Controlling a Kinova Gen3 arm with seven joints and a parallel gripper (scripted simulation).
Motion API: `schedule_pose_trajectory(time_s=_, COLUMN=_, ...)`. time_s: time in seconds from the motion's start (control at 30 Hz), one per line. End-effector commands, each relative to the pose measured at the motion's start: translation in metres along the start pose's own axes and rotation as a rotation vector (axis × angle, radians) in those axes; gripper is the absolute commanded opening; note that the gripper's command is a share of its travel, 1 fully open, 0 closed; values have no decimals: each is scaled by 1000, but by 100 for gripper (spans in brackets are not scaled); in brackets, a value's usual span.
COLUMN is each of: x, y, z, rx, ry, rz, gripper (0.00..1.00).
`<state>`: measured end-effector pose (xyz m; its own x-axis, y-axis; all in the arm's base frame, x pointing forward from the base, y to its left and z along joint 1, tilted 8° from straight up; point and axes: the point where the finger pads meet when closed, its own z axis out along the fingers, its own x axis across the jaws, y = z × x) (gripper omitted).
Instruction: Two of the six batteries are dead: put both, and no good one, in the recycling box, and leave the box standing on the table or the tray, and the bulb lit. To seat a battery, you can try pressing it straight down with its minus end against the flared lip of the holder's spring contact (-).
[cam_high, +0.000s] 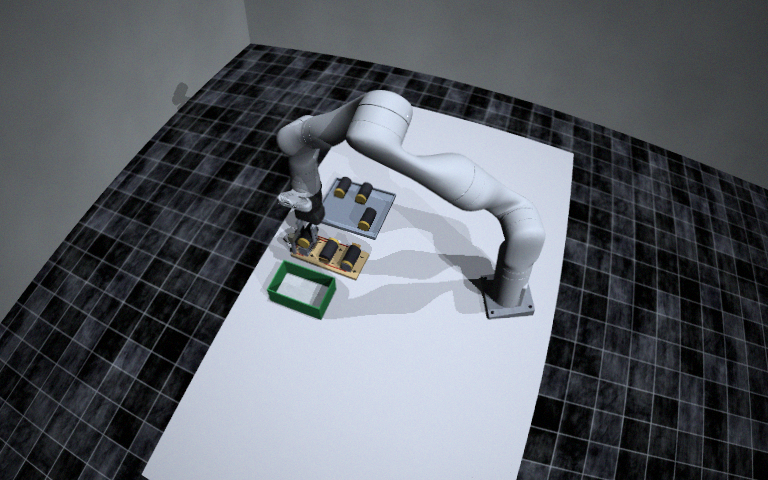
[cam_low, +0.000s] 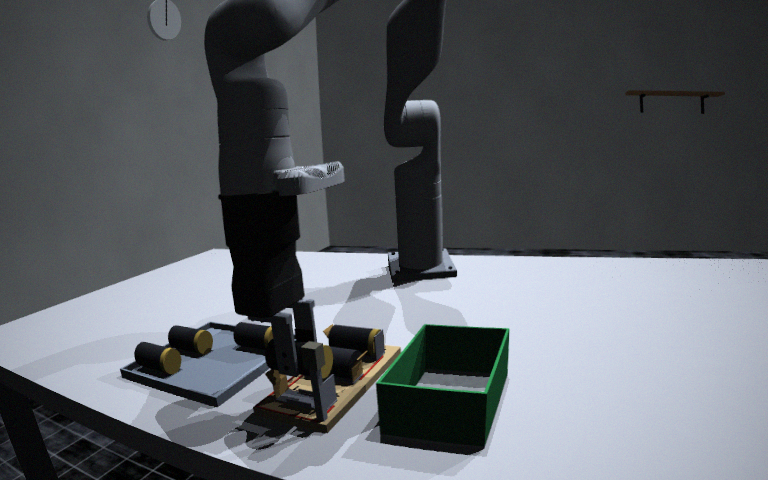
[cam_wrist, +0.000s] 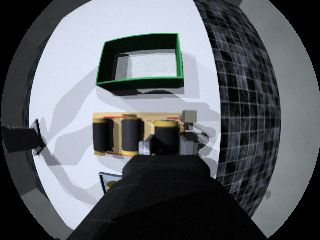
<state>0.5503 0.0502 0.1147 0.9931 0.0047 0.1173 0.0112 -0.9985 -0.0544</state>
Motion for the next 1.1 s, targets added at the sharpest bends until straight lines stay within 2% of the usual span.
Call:
schedule_pose_trajectory(time_s=0.0, x=1, y=0, z=-1, rx=0, ry=2, rz=0, gripper=57)
schedule_pose_trajectory(time_s=0.63, x=1, y=0, z=2, rx=0, ry=2, rz=0, gripper=57)
schedule_pose_trajectory(time_s=1.07, x=1, y=0, z=23, rx=0, ry=2, rz=0, gripper=57)
